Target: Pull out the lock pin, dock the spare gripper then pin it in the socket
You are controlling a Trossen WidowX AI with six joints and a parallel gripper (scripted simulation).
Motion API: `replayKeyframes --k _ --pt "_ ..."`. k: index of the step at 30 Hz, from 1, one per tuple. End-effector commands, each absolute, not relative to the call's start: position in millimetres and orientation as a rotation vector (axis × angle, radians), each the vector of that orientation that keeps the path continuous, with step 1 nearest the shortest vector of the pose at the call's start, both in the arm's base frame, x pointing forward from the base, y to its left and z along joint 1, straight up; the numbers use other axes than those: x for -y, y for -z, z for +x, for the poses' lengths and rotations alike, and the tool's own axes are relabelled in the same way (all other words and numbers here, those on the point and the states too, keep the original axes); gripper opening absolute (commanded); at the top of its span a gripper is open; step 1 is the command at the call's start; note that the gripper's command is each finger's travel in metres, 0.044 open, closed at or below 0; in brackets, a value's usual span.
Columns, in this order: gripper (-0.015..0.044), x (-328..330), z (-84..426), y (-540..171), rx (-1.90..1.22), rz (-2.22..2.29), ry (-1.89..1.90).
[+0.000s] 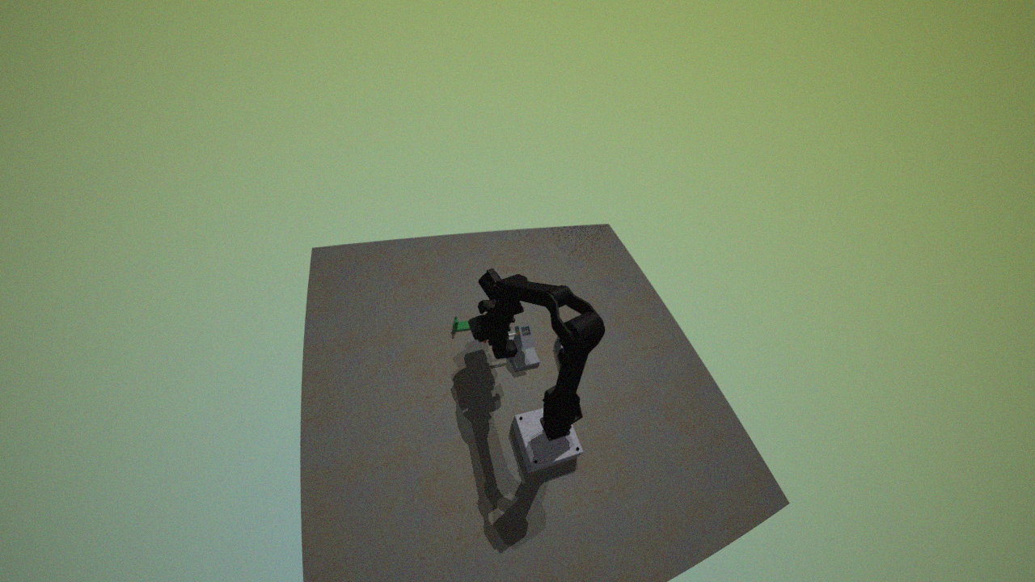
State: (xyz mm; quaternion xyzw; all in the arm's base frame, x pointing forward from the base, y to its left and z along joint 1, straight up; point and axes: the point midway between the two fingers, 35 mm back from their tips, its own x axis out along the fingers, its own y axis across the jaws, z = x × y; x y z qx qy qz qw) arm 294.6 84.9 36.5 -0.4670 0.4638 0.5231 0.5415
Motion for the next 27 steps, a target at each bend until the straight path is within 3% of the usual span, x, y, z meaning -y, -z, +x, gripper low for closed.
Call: replayKeyframes --k 1,27 --pt "0.0 -89 294 -38 -1.083 -1.09 -1.254" --pt "0.0 -108 296 -43 -1.074 -1.085 -1.259"
